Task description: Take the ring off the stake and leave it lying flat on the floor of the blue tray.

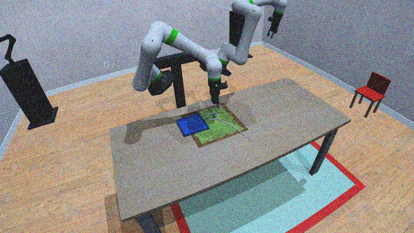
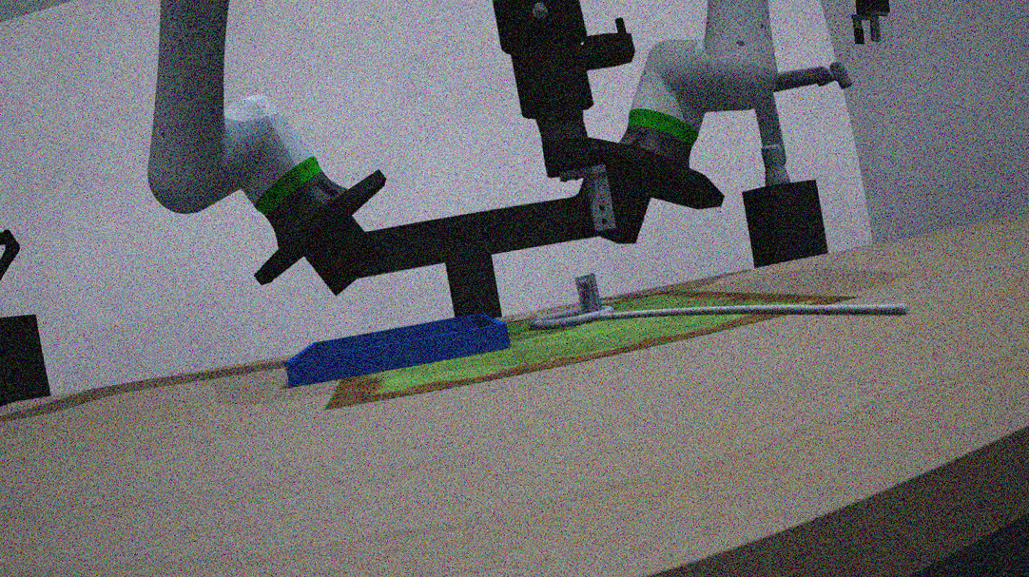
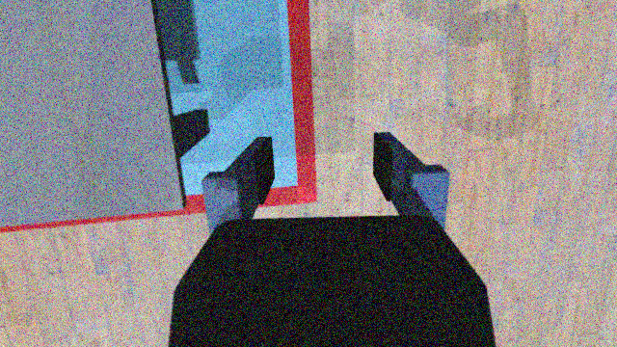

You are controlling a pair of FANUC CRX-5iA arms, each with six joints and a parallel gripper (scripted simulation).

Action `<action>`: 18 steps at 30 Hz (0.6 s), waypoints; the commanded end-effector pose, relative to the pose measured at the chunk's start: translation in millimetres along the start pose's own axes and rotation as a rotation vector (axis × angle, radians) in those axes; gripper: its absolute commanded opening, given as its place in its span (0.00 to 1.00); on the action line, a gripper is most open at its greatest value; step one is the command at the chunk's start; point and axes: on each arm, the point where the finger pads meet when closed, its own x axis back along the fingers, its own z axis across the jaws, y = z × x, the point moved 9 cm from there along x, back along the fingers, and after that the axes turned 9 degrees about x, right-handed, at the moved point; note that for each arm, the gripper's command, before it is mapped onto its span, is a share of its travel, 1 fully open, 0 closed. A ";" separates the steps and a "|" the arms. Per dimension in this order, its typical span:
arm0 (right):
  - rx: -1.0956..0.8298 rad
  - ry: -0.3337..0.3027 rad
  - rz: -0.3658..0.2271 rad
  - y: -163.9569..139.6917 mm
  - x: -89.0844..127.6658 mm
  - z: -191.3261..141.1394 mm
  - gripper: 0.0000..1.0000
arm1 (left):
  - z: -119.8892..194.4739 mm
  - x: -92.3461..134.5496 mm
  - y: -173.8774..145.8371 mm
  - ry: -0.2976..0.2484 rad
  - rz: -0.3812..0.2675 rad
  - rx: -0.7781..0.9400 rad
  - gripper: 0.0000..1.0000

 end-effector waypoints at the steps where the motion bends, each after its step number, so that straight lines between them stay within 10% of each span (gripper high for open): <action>1: 0.280 -0.001 0.004 14.2 1.5 -5.3 0.00 | -0.1 1.0 0.0 -0.001 -0.002 0.000 1.00; 18: 1.013 0.015 -0.018 83.0 0.5 -26.0 0.00 | -0.1 1.0 0.0 -0.001 -0.002 0.000 1.00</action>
